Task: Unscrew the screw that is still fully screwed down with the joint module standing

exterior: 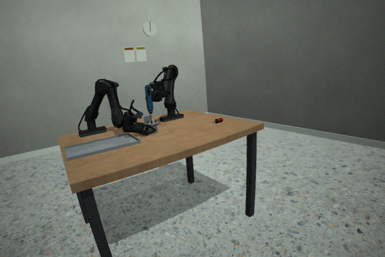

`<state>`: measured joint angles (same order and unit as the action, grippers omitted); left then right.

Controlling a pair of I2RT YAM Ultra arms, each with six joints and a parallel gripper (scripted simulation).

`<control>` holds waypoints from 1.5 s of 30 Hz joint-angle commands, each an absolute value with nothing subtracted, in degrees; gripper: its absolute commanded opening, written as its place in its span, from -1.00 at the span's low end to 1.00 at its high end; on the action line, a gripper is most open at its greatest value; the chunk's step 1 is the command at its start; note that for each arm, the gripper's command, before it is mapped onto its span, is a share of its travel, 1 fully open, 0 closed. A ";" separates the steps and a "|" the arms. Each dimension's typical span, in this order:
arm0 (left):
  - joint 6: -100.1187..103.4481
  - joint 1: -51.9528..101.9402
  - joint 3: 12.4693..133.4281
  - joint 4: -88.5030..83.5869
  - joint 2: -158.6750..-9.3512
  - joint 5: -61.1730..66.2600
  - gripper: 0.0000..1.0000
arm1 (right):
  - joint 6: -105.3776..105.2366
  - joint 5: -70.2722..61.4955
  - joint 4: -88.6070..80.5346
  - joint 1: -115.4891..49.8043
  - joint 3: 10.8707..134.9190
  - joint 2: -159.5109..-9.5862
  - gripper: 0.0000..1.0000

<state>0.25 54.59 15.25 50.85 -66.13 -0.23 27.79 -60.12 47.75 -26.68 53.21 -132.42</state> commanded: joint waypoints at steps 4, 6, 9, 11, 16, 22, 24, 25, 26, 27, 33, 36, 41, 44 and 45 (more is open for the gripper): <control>0.46 54.61 15.84 55.92 -66.85 -0.22 -0.17 | 27.43 -60.55 47.98 -25.95 53.09 -130.52 0.17; 0.46 54.61 15.57 56.05 -66.96 -0.23 -0.17 | 27.43 -60.55 47.98 -25.95 53.09 -130.52 0.17; 0.46 54.61 14.98 56.25 -67.15 -0.23 -0.17 | 27.43 -60.55 47.98 -25.95 53.09 -130.52 0.17; 0.46 54.61 14.91 56.40 -66.43 -0.23 -0.17 | 27.43 -60.55 47.98 -25.95 53.09 -130.52 0.17; 0.46 54.61 15.74 56.49 -66.40 -0.22 -0.17 | 27.43 -60.55 47.98 -25.95 53.09 -130.52 0.17; 0.46 54.61 15.00 56.62 -67.37 -0.23 -0.17 | 27.43 -60.55 47.98 -25.95 53.09 -130.52 0.17; 0.46 54.61 15.07 56.75 -67.44 -0.23 -0.17 | 27.43 -60.55 47.98 -25.95 53.09 -130.52 0.17; 0.46 54.61 15.62 56.79 -67.40 -0.23 -0.17 | 27.43 -60.55 47.98 -25.95 53.09 -130.52 0.17; 0.46 54.61 15.71 56.79 -67.40 -0.23 -0.17 | 27.43 -60.55 47.98 -25.95 53.09 -130.52 0.17; 0.46 54.61 15.71 56.80 -67.40 -0.23 -0.17 | 27.43 -60.55 47.98 -25.95 53.09 -130.52 0.17; 0.46 54.61 15.71 56.80 -67.40 -0.23 -0.17 | 27.43 -60.55 47.98 -25.95 53.09 -130.52 0.17; 0.46 54.61 15.52 56.86 -67.46 -0.23 -0.17 | 27.43 -60.55 47.98 -25.95 53.09 -130.52 0.17; 0.46 54.62 14.53 57.20 -67.63 -0.24 -0.17 | 27.43 -60.55 47.98 -25.95 53.09 -130.52 0.17; 0.46 54.61 15.28 57.38 -67.02 -0.23 -0.17 | 27.43 -60.56 47.98 -25.95 53.09 -130.52 0.17; 0.46 54.61 15.40 57.39 -67.01 -0.23 -0.17 | 27.43 -60.56 47.98 -25.95 53.09 -130.52 0.17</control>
